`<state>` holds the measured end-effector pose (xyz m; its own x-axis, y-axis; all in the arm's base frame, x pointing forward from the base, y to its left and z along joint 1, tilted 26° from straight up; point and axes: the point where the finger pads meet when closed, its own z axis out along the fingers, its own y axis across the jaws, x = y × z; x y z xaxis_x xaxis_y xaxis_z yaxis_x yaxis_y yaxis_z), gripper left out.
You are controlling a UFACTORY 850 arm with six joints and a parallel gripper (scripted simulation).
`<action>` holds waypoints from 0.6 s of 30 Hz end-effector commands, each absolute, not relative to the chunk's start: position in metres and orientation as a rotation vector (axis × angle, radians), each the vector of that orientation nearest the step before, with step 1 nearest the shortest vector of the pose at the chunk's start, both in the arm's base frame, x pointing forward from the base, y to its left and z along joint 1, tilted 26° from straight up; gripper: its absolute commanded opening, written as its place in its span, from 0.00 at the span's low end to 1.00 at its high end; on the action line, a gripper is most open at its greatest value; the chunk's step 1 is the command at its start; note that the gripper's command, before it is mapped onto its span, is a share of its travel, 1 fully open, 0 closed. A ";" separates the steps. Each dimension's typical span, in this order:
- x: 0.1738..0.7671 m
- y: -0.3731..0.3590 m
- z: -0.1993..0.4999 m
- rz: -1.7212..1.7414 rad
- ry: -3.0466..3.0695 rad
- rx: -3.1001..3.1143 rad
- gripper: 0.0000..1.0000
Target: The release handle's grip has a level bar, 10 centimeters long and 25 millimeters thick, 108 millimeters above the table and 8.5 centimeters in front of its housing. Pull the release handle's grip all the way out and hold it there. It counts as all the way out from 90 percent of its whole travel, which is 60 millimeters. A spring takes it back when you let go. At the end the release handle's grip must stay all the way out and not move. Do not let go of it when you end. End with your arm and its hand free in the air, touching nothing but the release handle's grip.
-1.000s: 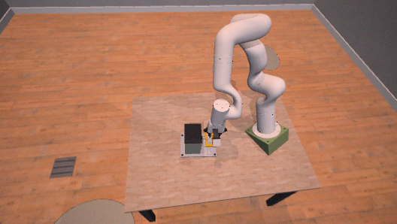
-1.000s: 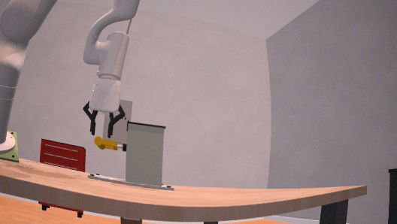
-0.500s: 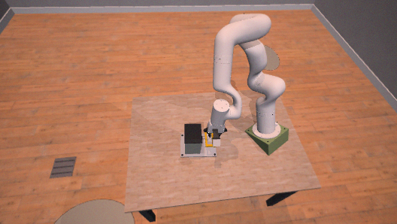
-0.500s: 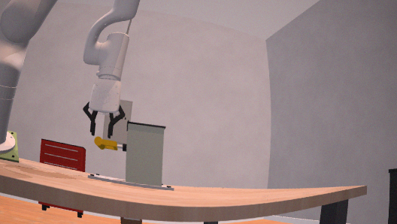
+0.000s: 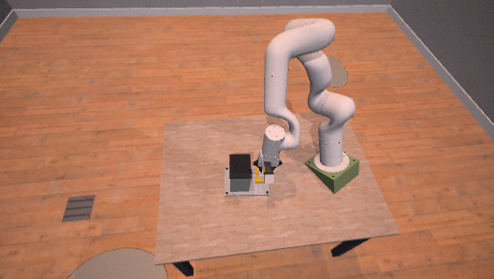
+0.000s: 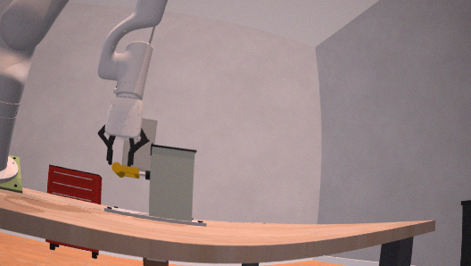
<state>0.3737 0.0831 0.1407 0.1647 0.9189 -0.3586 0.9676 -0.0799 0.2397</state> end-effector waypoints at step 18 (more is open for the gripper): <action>0.379 0.074 0.120 -0.156 1.786 2.033 0.53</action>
<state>0.3774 0.0755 0.1230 0.1647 0.9189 -0.3586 0.9676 -0.0800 0.2393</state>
